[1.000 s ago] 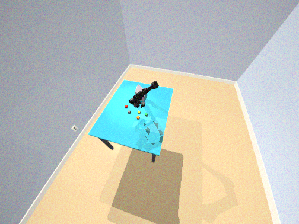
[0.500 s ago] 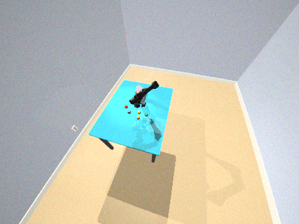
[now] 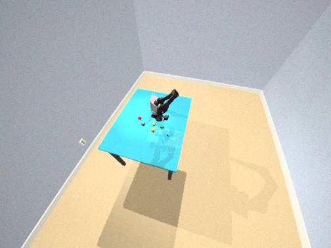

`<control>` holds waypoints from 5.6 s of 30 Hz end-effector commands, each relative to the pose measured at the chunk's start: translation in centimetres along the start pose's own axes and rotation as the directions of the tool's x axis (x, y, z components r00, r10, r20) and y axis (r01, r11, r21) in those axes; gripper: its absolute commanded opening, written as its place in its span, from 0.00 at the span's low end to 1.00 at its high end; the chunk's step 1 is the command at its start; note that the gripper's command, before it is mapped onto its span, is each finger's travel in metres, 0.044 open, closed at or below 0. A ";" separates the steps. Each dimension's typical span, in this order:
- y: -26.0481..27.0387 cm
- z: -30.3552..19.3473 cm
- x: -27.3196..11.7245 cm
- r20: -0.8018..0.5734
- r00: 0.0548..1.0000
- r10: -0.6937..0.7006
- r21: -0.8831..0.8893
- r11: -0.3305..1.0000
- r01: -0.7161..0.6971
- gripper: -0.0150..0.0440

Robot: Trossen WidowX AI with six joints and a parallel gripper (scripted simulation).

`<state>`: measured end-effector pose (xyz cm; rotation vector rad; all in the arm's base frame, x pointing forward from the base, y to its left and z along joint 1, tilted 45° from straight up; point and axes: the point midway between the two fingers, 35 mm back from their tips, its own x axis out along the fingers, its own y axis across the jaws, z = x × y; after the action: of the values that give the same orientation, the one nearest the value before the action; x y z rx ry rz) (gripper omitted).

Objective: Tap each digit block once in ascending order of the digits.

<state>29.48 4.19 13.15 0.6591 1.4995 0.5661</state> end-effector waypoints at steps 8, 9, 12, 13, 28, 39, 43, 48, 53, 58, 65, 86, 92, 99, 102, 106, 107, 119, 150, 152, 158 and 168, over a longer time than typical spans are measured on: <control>0.4 0.0 -0.1 0.000 1.000 0.005 0.014 1.000 -0.005 0.93; 0.4 0.0 -0.1 0.000 1.000 0.005 0.014 1.000 -0.005 0.93; 0.4 0.0 -0.1 0.000 1.000 0.005 0.014 1.000 -0.005 0.93; 0.4 0.0 -0.1 0.000 1.000 0.005 0.014 1.000 -0.005 0.93; -7.1 7.0 -0.1 0.003 1.000 0.002 0.012 1.000 -0.003 0.93; -7.1 7.0 -0.1 0.003 1.000 0.002 0.012 1.000 -0.003 0.93; -7.1 7.0 -0.1 0.003 1.000 0.002 0.012 1.000 -0.003 0.93; -7.5 6.9 -0.1 0.003 1.000 0.001 0.012 1.000 -0.001 0.93; -15.9 5.1 -0.3 0.005 1.000 -0.012 0.015 1.000 0.012 0.93; -21.9 2.4 -0.1 0.003 1.000 -0.005 0.013 1.000 0.005 0.93; -22.0 2.3 -0.1 0.003 1.000 -0.004 0.013 1.000 0.004 0.93; -17.0 1.8 -0.4 0.003 1.000 -0.007 0.015 1.000 0.006 0.93; -9.1 -0.6 -0.1 0.001 1.000 0.000 0.015 1.000 -0.001 0.93; -8.3 -1.0 0.0 0.000 1.000 0.002 0.015 1.000 -0.002 0.93; -8.4 -0.7 2.4 0.001 1.000 -0.001 0.015 1.000 0.001 0.80; -8.2 -1.0 7.8 0.001 1.000 0.004 0.014 1.000 -0.004 0.62; -8.2 -1.0 8.1 0.001 1.000 0.005 0.014 1.000 -0.005 0.58; -8.2 -1.0 8.1 0.001 1.000 0.005 0.014 1.000 -0.005 0.29; -8.2 -1.0 11.1 0.001 1.000 0.006 0.014 1.000 -0.006 0.29; -8.2 -0.9 10.7 0.003 1.000 0.003 0.010 1.000 -0.003 0.29; -8.2 -1.0 8.1 0.001 1.000 0.005 0.014 1.000 -0.005 0.29; -8.3 -1.0 0.0 0.000 1.000 0.002 0.015 1.000 -0.002 0.29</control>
<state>28.17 0.76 4.77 0.6798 1.5144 0.5573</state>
